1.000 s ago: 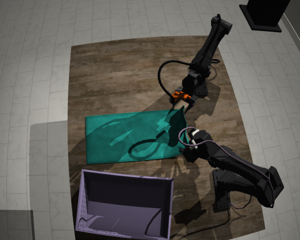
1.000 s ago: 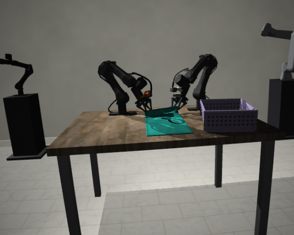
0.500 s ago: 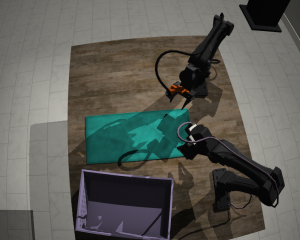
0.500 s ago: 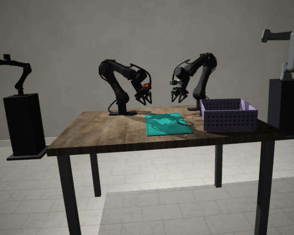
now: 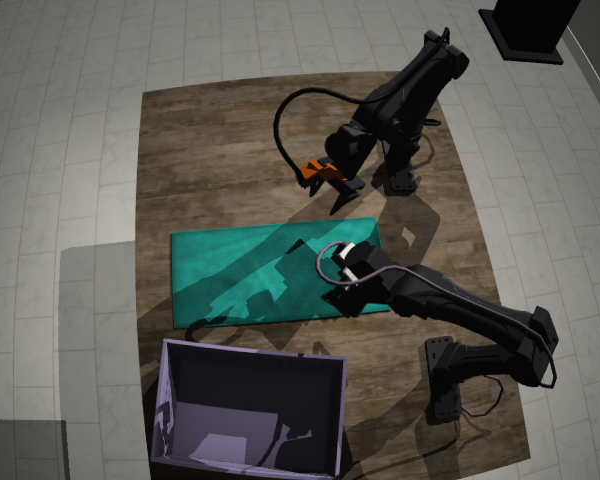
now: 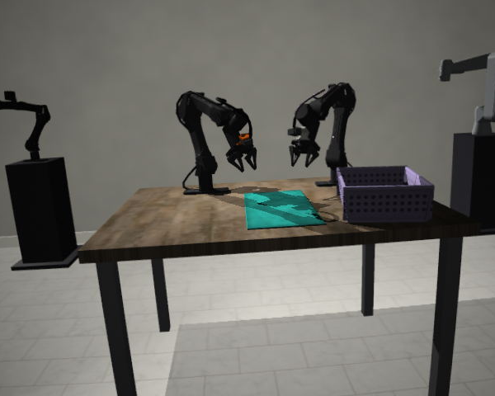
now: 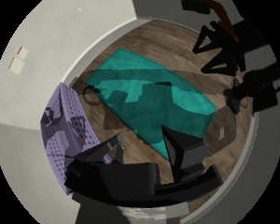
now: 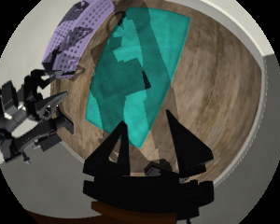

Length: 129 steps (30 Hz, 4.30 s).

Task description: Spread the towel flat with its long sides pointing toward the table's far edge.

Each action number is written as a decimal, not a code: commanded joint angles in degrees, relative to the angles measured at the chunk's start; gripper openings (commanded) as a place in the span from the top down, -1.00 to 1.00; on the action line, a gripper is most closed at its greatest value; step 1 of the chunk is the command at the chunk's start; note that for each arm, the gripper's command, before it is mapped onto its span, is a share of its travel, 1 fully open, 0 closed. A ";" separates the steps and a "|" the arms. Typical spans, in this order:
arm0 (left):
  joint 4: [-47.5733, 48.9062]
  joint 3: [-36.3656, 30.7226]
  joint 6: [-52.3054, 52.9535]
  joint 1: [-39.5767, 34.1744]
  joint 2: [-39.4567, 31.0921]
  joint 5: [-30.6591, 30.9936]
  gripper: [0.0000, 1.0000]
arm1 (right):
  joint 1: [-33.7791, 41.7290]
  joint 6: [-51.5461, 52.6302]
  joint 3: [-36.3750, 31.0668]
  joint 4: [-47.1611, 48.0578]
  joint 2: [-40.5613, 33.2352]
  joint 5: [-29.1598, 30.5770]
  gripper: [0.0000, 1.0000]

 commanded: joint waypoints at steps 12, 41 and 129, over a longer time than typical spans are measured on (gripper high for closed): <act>-1.84 0.92 0.12 0.19 -0.01 0.15 -0.28 | -0.34 0.08 2.44 -0.68 -0.95 0.23 -0.28; -1.10 0.93 0.04 0.20 -0.02 0.04 -0.28 | -0.34 0.08 2.44 -0.68 -0.95 0.23 -0.28; -20.79 0.58 -0.11 40.90 -19.93 -0.07 -0.28 | -69.81 -0.44 6.11 -14.68 -12.25 -0.26 -0.28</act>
